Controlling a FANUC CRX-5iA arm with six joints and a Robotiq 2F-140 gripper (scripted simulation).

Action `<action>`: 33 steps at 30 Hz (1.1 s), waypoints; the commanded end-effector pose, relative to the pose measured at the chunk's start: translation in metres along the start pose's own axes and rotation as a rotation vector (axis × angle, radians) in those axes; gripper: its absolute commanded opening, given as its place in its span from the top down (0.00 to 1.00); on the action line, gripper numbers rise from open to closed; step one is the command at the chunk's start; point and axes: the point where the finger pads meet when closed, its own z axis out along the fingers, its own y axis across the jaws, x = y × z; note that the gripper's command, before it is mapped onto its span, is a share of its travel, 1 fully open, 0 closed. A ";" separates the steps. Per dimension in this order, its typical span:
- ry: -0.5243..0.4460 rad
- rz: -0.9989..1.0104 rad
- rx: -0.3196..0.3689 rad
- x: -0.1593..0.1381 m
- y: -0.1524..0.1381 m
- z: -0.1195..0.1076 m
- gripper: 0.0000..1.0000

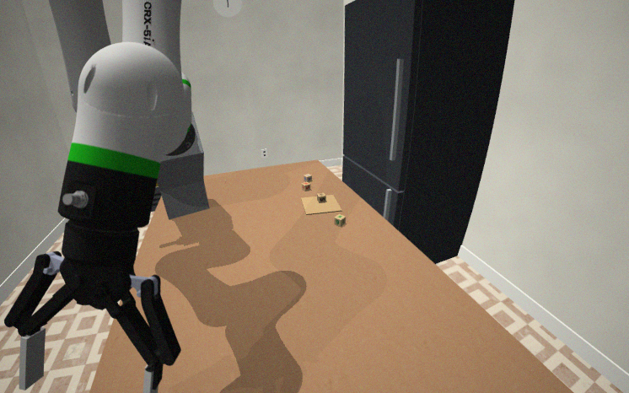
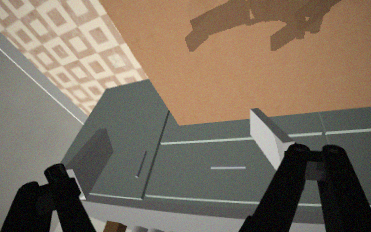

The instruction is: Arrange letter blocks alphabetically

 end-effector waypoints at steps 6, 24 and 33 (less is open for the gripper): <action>0.000 0.000 0.000 0.000 0.000 0.000 0.00; -0.001 0.030 -0.005 -0.003 0.007 0.000 0.00; 0.016 0.230 -0.038 -0.014 0.058 -0.004 0.00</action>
